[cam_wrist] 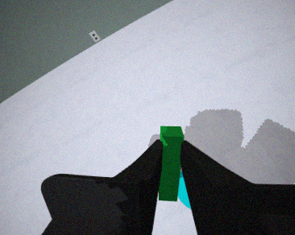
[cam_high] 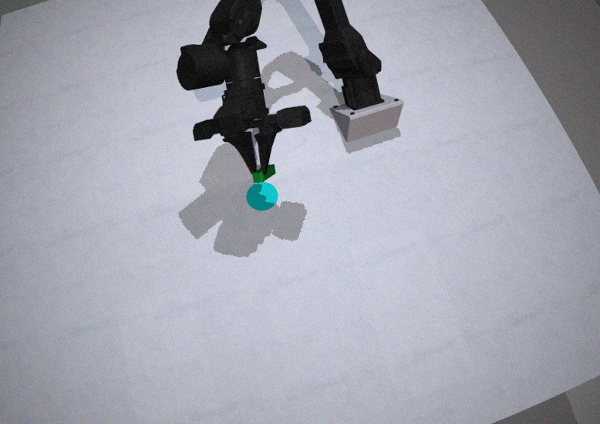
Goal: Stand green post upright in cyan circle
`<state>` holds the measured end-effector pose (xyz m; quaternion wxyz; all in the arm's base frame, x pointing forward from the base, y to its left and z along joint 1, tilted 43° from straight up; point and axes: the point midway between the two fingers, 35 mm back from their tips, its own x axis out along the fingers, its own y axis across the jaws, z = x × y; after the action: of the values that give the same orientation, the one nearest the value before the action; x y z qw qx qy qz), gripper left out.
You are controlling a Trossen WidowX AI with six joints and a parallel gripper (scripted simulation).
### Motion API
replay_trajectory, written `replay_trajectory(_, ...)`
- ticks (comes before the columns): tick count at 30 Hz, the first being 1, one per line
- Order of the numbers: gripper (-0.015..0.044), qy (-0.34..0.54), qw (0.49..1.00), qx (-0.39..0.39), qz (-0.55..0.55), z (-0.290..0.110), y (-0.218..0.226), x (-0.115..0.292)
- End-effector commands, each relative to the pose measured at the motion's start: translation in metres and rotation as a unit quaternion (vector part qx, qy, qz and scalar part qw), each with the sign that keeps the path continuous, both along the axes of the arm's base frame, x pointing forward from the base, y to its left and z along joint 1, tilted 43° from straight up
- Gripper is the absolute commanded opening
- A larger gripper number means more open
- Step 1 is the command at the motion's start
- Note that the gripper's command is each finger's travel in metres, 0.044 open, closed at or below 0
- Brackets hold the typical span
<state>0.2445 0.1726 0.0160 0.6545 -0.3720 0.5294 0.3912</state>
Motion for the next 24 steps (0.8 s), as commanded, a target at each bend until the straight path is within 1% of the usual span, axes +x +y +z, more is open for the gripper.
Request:
replay_trajectory(1,0.0022,-0.003,1.0,0.015,0.007,-0.0013,-0.0013,-0.0027)
replay_trajectory(24,0.0022,-0.047,0.995,0.086,0.032,0.004,-0.0034,-0.0027)
